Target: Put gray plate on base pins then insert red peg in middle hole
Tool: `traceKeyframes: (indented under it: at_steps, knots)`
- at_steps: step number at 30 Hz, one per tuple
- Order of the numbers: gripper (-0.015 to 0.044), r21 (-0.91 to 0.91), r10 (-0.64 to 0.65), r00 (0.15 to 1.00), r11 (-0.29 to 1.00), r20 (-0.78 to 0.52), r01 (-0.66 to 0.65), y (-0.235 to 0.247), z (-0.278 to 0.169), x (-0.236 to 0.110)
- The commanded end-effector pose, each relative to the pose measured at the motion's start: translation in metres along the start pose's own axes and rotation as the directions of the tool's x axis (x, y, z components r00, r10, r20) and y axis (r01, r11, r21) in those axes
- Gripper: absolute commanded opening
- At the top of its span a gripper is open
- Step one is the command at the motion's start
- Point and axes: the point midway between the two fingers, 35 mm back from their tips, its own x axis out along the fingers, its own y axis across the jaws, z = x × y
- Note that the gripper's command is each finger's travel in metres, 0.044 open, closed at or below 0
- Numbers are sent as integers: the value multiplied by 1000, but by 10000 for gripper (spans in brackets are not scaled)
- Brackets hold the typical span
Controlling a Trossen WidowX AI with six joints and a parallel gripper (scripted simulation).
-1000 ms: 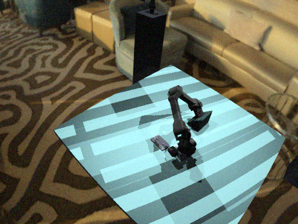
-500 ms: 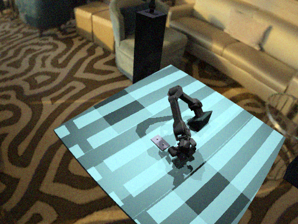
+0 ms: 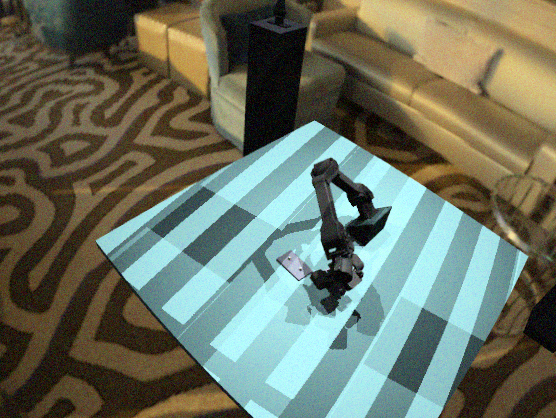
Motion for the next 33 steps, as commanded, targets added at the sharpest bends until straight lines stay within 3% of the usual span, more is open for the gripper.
traceKeyframes:
  at_steps: [1, 33]
  knots:
    - [0, 6, 3, 1000, 1000, 7, -3, -2, 2, -14]
    - [0, 6, 5, 1000, 1000, 5, -5, 6, 1, -114]
